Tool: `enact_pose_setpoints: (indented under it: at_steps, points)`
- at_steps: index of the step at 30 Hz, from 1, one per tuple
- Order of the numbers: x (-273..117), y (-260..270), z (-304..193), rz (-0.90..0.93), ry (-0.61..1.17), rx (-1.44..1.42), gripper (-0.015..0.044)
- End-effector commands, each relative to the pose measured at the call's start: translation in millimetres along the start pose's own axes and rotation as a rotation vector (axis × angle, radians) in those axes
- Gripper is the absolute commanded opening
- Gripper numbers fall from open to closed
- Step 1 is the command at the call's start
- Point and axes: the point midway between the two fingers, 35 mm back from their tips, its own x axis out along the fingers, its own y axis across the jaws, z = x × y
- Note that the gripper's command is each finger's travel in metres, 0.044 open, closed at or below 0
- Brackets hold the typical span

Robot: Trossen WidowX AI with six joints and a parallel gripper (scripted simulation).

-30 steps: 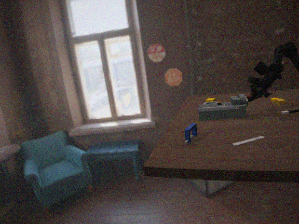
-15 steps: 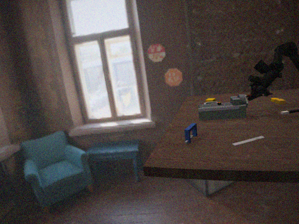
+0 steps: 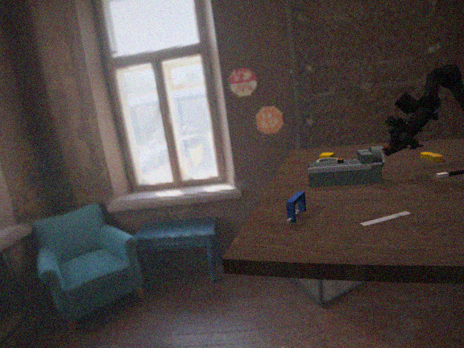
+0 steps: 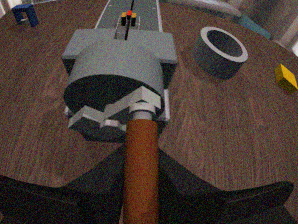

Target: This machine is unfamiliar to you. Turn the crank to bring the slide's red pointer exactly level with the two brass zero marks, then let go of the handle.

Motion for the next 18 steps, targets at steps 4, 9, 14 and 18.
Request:
enact_pose_setpoints:
  at_steps: [4, 9, 14, 18]
  points:
    - [-4.8, 8.1, 4.0, 0.015, -0.014, -0.003, 0.0000]
    - [-5.0, 9.3, 4.1, 0.015, -0.014, -0.003, 0.0000]
    - [-5.2, 10.4, 4.2, 0.015, -0.014, -0.003, 0.0000]
    - [-5.3, 11.3, 4.2, 0.015, -0.014, -0.003, 0.0000]
